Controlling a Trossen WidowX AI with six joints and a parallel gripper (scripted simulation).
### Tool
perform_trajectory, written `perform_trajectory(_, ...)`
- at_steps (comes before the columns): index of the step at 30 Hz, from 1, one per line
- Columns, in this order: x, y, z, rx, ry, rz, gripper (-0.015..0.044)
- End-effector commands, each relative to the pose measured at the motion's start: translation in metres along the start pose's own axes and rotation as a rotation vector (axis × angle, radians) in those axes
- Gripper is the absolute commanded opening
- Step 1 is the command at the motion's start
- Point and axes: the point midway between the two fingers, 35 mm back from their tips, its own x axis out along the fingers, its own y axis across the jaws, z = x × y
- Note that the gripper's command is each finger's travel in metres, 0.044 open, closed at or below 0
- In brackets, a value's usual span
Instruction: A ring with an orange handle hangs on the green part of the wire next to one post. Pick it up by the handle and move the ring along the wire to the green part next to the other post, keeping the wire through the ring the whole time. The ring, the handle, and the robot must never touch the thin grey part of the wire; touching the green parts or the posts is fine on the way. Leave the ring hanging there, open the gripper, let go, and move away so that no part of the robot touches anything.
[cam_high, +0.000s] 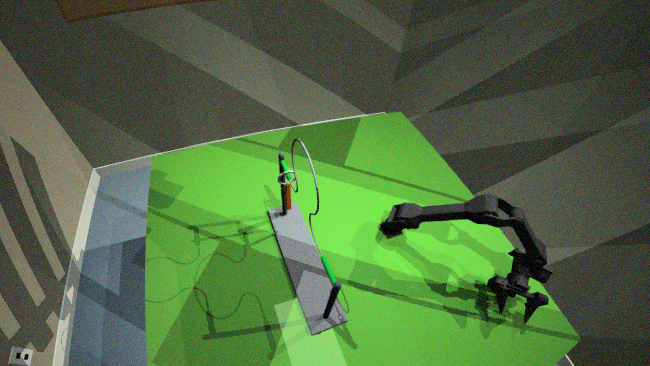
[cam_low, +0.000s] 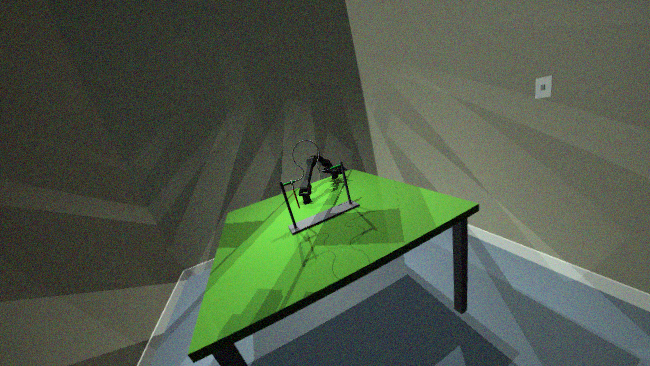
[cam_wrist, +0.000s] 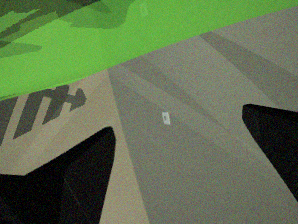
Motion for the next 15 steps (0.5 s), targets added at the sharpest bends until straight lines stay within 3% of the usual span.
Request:
perform_trajectory(1, 0.0, 0.0, 0.0, 0.003, 0.0, 0.001, 0.0374)
perform_trajectory(9, 0.039, 0.014, -0.013, 0.132, -0.022, 0.085, 0.0164)
perform_trajectory(15, 0.084, 0.035, -0.015, 0.245, -0.075, 0.186, 0.016)
